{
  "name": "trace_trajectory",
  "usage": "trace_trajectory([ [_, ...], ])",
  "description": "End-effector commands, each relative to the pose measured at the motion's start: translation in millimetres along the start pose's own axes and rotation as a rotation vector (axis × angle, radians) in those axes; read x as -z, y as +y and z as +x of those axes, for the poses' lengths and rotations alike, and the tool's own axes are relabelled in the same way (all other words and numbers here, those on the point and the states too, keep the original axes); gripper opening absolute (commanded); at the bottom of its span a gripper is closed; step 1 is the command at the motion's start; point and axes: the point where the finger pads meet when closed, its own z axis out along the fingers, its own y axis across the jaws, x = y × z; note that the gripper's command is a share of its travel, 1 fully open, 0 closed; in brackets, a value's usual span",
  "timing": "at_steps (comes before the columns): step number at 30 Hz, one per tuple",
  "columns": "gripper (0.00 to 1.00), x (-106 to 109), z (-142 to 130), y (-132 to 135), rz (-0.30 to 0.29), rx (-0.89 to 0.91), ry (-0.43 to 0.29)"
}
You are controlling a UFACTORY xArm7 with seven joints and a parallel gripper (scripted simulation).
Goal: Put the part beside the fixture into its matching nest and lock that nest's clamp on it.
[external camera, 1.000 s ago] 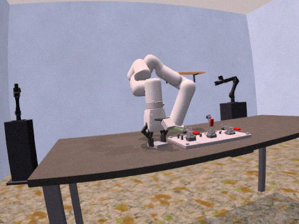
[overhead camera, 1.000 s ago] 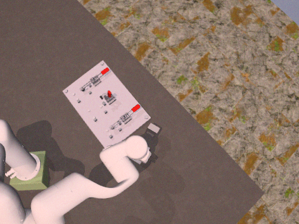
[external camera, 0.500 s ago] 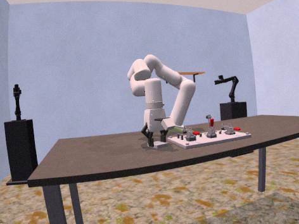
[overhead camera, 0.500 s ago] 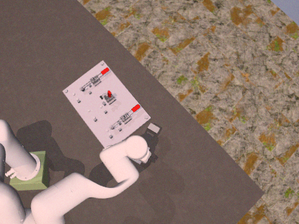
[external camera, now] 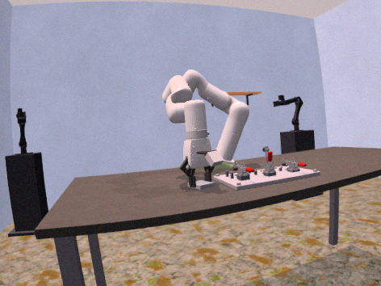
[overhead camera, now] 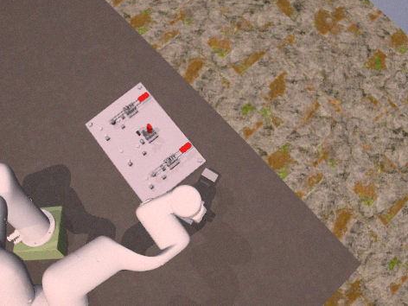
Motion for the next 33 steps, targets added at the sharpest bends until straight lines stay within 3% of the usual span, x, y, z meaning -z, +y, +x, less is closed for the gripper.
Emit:
trace_trajectory([
  [1, 0.00, 2, 1, 1, -0.003, 0.000, 0.002],
  [15, 0.00, 13, 1, 1, -0.003, 0.000, 0.002],
  [24, 0.00, 33, 1, 1, -0.003, 0.000, 0.002],
  [33, 0.00, 69, 1, 1, -0.003, 0.000, 0.002],
])
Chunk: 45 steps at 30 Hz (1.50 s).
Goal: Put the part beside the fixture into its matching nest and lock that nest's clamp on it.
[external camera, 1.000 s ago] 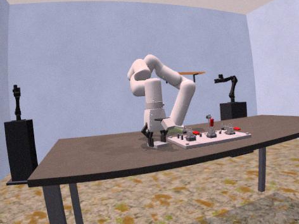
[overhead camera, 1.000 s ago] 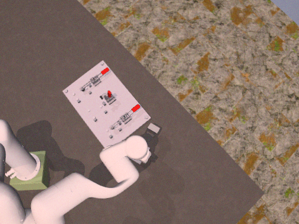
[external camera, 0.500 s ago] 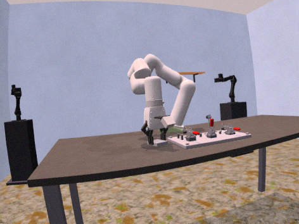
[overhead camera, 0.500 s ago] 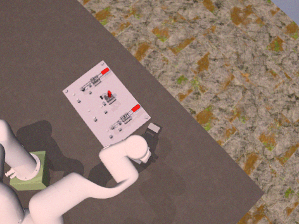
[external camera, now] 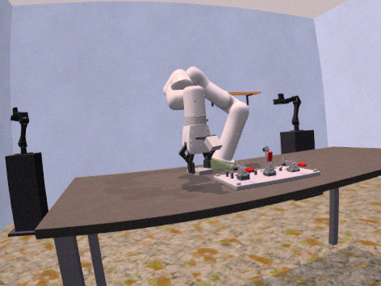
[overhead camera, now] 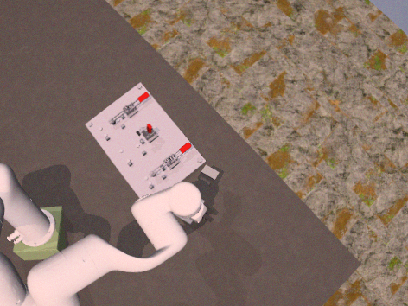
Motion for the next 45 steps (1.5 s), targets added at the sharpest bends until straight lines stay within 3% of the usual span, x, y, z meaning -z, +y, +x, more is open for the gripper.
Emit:
trace_trajectory([
  [1, 0.00, 24, 0, 1, -0.003, 0.000, 0.002],
  [6, 0.00, 43, 0, 1, -0.003, 0.000, 0.002],
  [19, 0.00, 69, 0, 1, -0.003, 0.000, 0.002],
  [45, 0.00, 72, 0, 1, -0.003, -0.002, 0.002],
])
